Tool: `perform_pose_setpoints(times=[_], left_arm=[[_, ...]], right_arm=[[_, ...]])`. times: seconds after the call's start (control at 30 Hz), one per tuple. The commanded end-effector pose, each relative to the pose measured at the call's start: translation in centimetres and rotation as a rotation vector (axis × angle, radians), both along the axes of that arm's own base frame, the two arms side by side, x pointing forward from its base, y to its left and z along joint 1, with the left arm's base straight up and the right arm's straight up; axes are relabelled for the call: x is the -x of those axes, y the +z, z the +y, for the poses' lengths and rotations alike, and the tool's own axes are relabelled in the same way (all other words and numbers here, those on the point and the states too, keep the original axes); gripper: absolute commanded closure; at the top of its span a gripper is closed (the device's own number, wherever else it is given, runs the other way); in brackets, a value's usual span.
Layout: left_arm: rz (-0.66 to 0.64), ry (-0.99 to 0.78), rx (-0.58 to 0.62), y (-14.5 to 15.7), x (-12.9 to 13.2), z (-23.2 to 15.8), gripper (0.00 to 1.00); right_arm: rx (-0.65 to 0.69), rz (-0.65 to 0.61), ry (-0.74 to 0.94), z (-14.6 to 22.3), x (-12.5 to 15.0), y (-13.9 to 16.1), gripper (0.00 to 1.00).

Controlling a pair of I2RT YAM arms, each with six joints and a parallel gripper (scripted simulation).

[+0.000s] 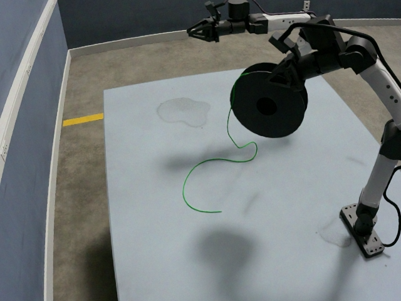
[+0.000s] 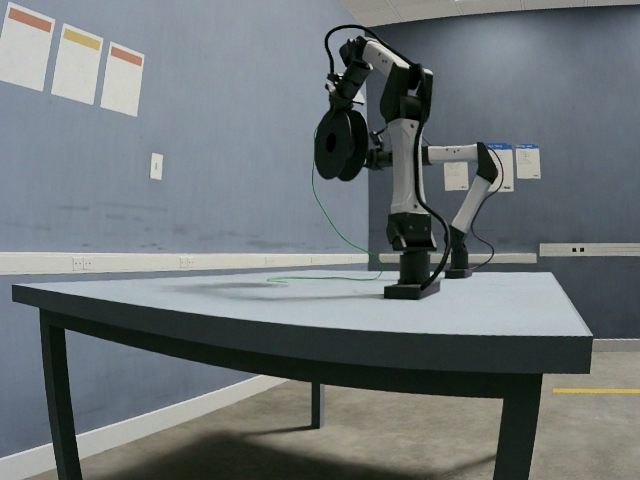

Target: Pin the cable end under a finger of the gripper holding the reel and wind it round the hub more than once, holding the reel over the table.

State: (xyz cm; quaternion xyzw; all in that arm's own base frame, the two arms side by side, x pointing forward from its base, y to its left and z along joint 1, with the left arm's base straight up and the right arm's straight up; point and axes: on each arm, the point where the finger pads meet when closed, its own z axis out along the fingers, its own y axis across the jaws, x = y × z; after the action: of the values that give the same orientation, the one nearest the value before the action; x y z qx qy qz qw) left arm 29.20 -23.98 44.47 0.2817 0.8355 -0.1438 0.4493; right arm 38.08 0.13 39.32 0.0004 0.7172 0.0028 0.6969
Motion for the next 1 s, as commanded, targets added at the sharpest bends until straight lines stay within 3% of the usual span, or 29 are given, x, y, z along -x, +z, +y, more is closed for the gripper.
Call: perform_pose_setpoints(times=[0.0, 0.97], left_arm=[[-0.05, 0.015, 0.057, 2.22, -0.21, -0.41, 1.0], [-0.056, 0.019, 0.065, 2.69, -0.06, -0.28, 1.0]], right_arm=[[0.012, -0.038, -0.012, -0.37, 0.39, 0.87, 0.7], [0.012, -0.038, -0.012, -0.37, 0.39, 0.87, 0.7]])
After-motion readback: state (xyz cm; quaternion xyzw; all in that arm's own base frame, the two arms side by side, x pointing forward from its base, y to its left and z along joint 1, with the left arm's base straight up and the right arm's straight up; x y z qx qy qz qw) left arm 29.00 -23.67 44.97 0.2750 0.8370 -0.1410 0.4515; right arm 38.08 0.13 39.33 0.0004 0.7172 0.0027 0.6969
